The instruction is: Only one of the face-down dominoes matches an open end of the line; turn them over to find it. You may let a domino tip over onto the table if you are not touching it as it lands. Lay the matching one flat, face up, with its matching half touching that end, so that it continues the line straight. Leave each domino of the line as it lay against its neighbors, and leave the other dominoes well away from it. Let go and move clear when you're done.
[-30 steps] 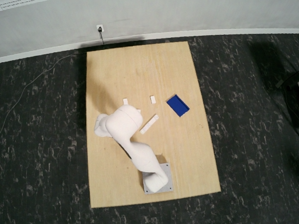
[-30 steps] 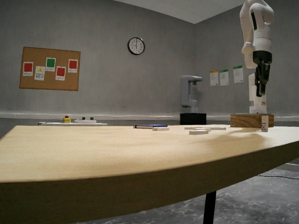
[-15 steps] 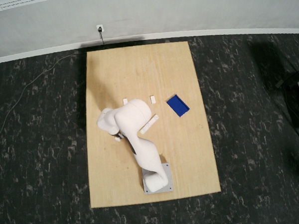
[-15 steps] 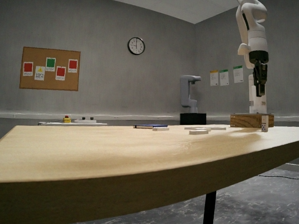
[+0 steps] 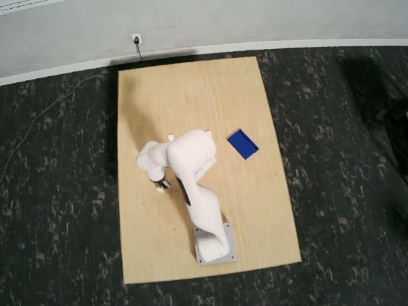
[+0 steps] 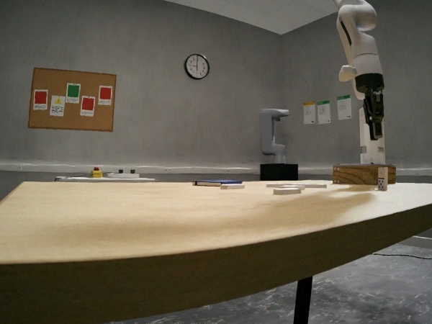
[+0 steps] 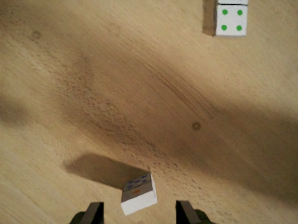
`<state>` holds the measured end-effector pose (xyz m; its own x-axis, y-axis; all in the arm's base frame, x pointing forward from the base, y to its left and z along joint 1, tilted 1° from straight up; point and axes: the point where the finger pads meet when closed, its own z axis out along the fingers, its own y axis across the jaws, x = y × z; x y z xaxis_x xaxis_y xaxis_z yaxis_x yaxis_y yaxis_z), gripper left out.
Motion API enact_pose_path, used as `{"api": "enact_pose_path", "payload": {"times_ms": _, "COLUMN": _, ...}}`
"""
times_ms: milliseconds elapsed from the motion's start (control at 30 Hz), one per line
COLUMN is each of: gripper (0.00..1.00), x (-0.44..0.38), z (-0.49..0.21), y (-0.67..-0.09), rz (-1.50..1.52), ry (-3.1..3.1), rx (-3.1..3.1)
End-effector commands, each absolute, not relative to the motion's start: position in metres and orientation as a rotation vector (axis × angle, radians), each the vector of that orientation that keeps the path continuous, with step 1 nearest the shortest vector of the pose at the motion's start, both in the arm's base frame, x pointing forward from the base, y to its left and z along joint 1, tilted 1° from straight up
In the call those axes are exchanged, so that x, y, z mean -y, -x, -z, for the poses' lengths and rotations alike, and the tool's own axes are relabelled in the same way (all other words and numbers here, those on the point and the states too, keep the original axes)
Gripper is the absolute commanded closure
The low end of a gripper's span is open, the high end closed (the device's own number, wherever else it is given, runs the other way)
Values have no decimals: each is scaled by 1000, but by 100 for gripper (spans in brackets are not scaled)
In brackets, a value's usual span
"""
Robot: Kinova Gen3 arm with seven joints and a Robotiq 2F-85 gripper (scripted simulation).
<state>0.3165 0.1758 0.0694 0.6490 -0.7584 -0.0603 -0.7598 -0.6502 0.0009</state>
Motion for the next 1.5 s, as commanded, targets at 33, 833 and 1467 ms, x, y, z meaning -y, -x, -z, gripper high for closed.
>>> {"api": "enact_pose_path", "payload": {"times_ms": 33, "gripper": 51, "x": -175, "z": -70, "y": -318, "rz": -109, "ry": 2822, "rx": -1309}}
{"api": "enact_pose_path", "payload": {"times_ms": 833, "gripper": 51, "x": -175, "z": -70, "y": -319, "rz": -191, "ry": 2793, "rx": -1315}}
{"api": "enact_pose_path", "payload": {"times_ms": 1467, "gripper": 51, "x": -175, "z": -70, "y": -319, "rz": -196, "ry": 2791, "rx": -1315}}
